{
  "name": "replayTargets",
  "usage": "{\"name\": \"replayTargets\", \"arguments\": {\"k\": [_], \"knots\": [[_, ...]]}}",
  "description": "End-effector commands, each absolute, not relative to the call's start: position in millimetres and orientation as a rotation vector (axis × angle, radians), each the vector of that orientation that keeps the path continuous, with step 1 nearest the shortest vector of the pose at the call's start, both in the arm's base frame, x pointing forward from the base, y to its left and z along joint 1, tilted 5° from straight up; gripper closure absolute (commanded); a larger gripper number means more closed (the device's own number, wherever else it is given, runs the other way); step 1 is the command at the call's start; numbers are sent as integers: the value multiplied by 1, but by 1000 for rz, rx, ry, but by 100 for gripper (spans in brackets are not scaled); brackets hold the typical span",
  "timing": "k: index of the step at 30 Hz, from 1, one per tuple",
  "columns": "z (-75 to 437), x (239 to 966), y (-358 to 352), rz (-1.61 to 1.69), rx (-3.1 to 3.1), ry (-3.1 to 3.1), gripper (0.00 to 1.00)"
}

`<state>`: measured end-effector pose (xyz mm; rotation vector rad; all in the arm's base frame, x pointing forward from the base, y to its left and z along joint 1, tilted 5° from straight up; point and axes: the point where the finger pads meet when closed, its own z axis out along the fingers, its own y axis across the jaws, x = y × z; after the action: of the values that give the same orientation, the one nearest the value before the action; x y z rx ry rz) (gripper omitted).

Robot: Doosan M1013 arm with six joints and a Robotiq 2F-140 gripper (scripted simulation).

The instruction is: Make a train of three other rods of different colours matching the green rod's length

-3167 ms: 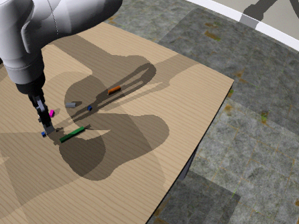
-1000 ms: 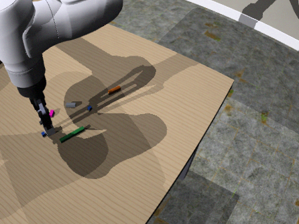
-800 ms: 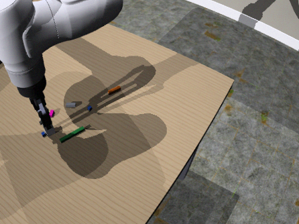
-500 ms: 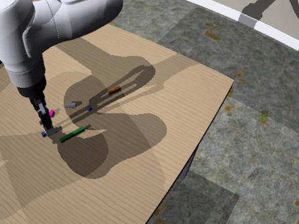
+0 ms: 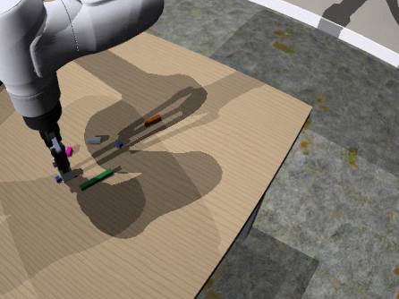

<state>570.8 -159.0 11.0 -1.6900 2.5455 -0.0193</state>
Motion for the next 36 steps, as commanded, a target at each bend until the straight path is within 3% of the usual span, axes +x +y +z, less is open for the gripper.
{"name": "replayTargets", "arguments": {"k": [1,6,21,36], "knots": [[11,571,-159,-19,-1690,2545,90],[11,571,-159,-19,-1690,2545,85],[14,571,-159,-19,-1690,2545,85],[70,566,-161,-19,-1690,2545,85]]}}
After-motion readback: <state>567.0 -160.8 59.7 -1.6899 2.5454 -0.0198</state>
